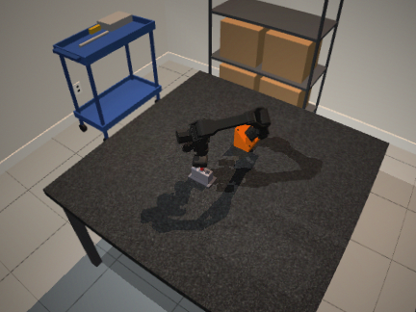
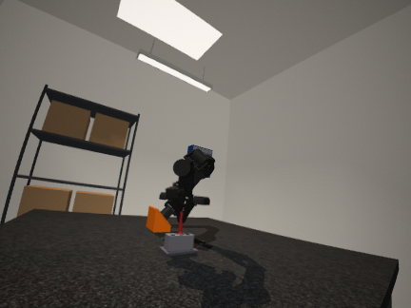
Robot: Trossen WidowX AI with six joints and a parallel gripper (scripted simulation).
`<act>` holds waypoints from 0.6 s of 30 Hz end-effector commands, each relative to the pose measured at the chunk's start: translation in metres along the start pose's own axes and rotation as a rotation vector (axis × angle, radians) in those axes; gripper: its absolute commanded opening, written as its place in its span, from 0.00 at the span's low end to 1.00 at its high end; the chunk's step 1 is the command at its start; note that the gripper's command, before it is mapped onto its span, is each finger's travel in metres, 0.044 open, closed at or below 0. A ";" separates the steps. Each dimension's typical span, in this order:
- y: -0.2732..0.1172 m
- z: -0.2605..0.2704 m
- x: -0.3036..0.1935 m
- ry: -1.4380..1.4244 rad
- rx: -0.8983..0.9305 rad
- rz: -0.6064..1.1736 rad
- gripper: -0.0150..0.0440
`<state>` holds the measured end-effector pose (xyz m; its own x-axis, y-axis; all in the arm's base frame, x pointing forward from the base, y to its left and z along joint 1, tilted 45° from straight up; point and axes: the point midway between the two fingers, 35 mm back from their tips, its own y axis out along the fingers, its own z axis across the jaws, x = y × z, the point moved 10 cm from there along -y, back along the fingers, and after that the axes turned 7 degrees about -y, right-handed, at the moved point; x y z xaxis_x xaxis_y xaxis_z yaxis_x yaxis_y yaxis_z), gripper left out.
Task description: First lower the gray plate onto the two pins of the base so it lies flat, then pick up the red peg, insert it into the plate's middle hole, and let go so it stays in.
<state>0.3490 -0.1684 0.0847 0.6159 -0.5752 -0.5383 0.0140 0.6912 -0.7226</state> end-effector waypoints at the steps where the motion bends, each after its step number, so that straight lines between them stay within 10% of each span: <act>1: 0.000 0.000 0.000 0.000 -0.001 0.001 0.25; 18: 0.003 0.001 -0.001 -0.005 -0.003 0.001 0.25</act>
<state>0.3494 -0.1655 0.0837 0.6193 -0.5725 -0.5373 0.0106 0.6904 -0.7233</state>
